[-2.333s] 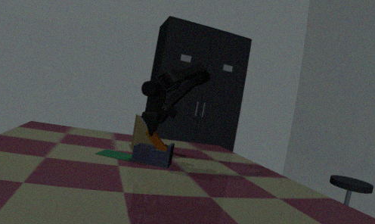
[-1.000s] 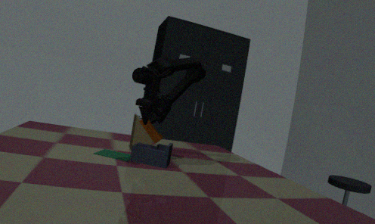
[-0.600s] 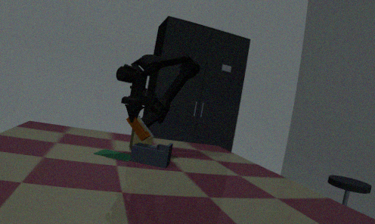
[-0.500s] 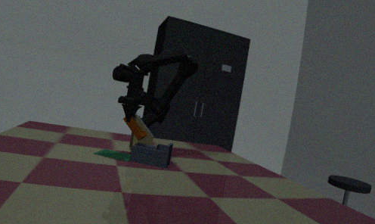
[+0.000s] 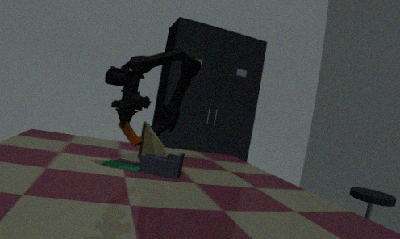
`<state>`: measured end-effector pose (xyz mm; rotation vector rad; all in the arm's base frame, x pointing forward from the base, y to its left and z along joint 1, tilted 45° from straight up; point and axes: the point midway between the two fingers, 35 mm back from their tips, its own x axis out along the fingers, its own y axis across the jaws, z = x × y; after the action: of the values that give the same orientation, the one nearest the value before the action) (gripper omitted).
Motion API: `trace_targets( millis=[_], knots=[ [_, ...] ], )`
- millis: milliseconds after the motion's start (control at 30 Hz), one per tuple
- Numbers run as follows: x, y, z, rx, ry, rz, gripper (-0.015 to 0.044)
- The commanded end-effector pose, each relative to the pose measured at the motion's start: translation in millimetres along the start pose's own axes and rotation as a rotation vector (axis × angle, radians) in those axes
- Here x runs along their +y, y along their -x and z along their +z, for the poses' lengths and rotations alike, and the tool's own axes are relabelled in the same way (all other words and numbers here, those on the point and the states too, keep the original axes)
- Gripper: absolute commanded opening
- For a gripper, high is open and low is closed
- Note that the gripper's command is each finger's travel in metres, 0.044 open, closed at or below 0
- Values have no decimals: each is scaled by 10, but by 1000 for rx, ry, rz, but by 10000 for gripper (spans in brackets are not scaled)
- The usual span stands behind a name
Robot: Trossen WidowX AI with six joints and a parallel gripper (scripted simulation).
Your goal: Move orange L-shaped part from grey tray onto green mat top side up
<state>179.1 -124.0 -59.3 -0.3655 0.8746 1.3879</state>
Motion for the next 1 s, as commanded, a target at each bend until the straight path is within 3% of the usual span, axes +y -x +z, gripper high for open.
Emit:
trace_targets(
  millis=[0,967],
  knots=[
    [-10,10,-57,8,8,-2,0],
    [-15,-407,-59,7,9,-2,0]
  ],
)
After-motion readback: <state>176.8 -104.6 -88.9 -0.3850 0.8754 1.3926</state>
